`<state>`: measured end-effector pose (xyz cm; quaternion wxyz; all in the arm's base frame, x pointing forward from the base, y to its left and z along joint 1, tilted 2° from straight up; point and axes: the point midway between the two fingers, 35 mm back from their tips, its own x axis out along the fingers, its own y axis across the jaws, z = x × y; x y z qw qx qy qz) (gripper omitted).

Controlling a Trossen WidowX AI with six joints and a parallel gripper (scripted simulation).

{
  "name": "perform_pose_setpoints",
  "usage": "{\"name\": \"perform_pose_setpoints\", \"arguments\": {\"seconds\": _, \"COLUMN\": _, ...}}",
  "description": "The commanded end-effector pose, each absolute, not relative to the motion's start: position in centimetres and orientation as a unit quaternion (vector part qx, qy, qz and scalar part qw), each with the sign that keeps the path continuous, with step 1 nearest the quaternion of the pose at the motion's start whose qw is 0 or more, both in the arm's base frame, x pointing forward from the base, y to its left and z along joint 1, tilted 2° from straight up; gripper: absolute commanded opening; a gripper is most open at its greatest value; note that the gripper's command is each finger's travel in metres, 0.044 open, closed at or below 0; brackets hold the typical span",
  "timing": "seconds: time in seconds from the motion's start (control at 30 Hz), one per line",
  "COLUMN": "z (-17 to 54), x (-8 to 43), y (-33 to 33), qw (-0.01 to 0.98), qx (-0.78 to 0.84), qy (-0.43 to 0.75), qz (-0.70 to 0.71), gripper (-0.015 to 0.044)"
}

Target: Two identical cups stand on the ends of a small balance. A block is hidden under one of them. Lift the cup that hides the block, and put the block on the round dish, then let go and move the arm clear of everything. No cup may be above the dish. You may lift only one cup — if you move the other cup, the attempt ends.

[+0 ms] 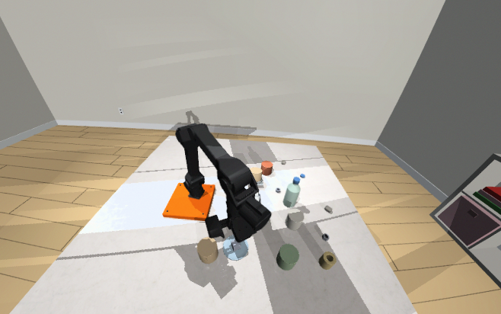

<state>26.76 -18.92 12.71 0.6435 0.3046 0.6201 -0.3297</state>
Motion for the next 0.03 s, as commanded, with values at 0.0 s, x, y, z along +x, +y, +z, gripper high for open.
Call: {"name": "perform_pose_setpoints", "arguments": {"seconds": 0.0, "z": 13.47, "x": 26.65, "y": -18.73, "qw": 0.642, "qx": 0.306, "qy": 0.620, "qz": -0.330, "gripper": 0.0440}}
